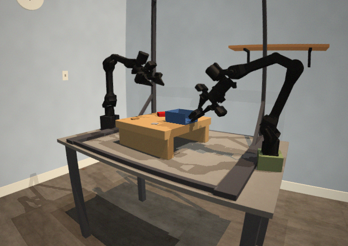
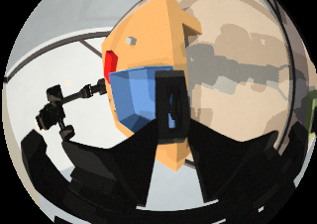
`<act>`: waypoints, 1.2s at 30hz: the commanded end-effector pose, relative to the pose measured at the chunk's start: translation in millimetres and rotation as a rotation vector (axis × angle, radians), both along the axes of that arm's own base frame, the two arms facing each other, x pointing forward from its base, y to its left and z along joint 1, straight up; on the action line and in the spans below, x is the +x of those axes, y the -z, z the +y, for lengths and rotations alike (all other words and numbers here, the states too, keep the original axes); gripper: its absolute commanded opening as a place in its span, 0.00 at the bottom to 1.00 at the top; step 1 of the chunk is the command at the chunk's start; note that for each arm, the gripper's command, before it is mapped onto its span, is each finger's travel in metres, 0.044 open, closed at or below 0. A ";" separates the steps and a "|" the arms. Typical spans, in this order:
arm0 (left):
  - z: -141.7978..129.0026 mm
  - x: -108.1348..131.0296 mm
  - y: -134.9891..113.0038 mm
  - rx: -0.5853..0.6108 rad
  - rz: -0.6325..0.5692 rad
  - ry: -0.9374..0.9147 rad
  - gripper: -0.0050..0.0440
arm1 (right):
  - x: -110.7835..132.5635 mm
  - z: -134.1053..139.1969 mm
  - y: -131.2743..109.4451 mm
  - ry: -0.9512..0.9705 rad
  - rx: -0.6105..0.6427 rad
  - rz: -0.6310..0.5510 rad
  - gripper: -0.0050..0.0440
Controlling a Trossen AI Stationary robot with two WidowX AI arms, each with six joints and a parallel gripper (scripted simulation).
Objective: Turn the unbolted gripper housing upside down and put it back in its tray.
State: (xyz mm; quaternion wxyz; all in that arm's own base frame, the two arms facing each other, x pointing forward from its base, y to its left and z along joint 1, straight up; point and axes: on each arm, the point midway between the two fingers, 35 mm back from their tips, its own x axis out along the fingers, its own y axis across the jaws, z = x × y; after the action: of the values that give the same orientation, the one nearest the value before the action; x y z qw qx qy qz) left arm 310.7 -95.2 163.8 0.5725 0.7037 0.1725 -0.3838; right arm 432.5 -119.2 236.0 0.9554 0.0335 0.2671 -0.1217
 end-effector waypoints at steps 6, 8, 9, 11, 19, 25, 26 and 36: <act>-0.7 3.0 -11.9 0.007 -0.008 0.001 0.34 | 0.6 0.5 -10.1 -0.006 -0.006 -0.023 1.00; -0.7 3.0 -11.9 0.007 -0.008 0.001 0.34 | 0.6 0.5 -10.1 -0.006 -0.006 -0.023 1.00; -0.7 2.9 -11.9 0.008 -0.006 0.001 0.34 | 0.6 0.5 -10.1 -0.006 -0.006 -0.023 1.00; -0.7 2.7 -11.9 0.009 -0.003 0.002 0.34 | 0.6 0.5 -10.1 -0.006 -0.006 -0.023 1.00; -0.9 1.2 -10.1 0.015 0.021 0.001 0.34 | 0.6 0.5 -10.1 -0.006 -0.006 -0.023 1.00; -1.1 -0.1 -8.8 0.019 0.040 0.000 0.34 | 0.6 0.5 -10.1 -0.006 -0.006 -0.023 1.00; -1.1 -0.5 -8.4 0.020 0.046 0.000 0.34 | 0.6 0.5 -10.1 -0.006 -0.006 -0.023 1.00; -1.4 -5.5 -4.0 0.037 0.115 -0.002 0.34 | 0.6 0.5 -10.1 -0.006 -0.006 -0.023 1.00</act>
State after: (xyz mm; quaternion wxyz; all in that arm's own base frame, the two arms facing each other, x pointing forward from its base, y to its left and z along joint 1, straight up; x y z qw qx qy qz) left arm 302.6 -95.7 158.4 0.5462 0.6899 0.2138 -0.4242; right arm 432.5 -119.2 236.0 0.9554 0.0335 0.2671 -0.1217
